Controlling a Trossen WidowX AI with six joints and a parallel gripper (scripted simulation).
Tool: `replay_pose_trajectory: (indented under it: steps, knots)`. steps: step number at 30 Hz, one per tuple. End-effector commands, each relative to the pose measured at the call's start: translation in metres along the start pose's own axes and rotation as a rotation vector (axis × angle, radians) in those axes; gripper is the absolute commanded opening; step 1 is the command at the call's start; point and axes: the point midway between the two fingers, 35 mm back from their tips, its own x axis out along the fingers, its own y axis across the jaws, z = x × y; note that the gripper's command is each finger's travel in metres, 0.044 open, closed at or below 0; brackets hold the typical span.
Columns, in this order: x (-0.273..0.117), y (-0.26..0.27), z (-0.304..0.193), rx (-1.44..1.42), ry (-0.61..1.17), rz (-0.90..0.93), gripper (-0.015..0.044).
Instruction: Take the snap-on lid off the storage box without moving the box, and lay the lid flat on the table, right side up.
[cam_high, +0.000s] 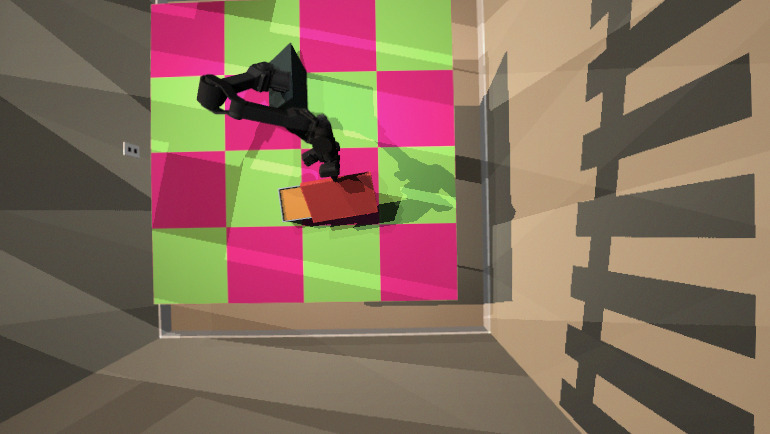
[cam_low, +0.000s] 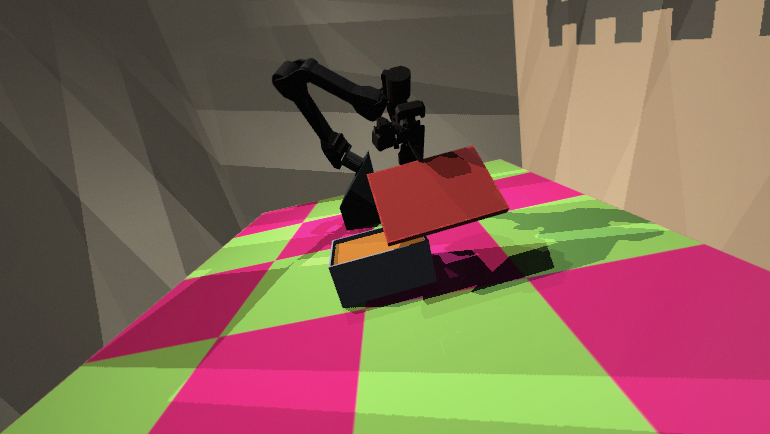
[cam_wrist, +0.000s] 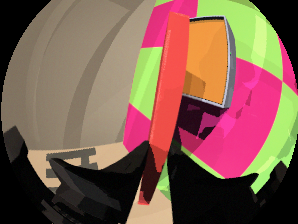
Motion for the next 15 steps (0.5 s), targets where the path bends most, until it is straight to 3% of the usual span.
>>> replay_pose_trajectory:
  steps: [1, 15]
  knots:
    - [-0.003, 0.003, -0.008, 0.006, -0.001, 0.009, 0.0000]
    - [-0.005, 0.001, -0.036, 0.007, 0.000, 0.009, 0.0000]
